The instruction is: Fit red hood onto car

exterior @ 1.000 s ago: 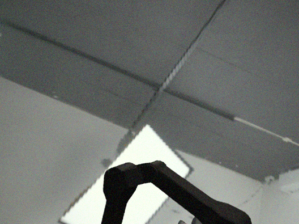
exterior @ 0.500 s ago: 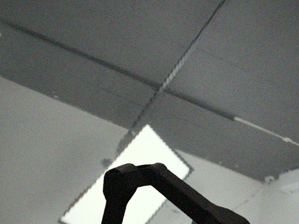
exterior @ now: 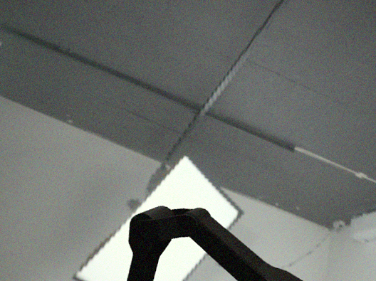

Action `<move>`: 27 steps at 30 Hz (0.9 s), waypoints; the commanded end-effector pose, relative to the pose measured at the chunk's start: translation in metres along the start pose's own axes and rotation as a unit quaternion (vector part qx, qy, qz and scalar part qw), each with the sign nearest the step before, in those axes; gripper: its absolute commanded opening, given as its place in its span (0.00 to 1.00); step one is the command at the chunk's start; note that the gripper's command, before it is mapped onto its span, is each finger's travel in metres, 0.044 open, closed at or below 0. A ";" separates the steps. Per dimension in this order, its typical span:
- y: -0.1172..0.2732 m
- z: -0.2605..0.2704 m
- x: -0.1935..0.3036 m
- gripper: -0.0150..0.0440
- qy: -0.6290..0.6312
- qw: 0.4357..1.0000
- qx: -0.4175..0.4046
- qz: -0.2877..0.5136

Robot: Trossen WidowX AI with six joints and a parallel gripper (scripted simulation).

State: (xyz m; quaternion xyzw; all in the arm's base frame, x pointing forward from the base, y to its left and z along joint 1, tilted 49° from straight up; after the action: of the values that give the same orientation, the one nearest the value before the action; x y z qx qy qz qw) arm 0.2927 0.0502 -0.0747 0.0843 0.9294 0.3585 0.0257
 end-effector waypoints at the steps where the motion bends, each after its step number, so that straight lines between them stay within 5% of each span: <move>1: -0.006 0.000 0.001 1.00 0.004 1.000 0.005 0.000; 27: -0.029 -0.001 0.003 1.00 0.004 1.000 0.006 0.000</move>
State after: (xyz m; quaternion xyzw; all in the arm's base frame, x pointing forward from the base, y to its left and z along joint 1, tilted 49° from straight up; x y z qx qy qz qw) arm 0.2882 0.0325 -0.0901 0.0842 0.9297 0.3575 0.0260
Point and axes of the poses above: the point midway between the two fingers, 35 mm back from their tips, its own y axis back along the fingers, its own z axis across the jaws, x = y × z, the point moved 2 cm from there along y, back along the fingers, and after that the axes turned 8 degrees about -y, right-handed, at the moved point
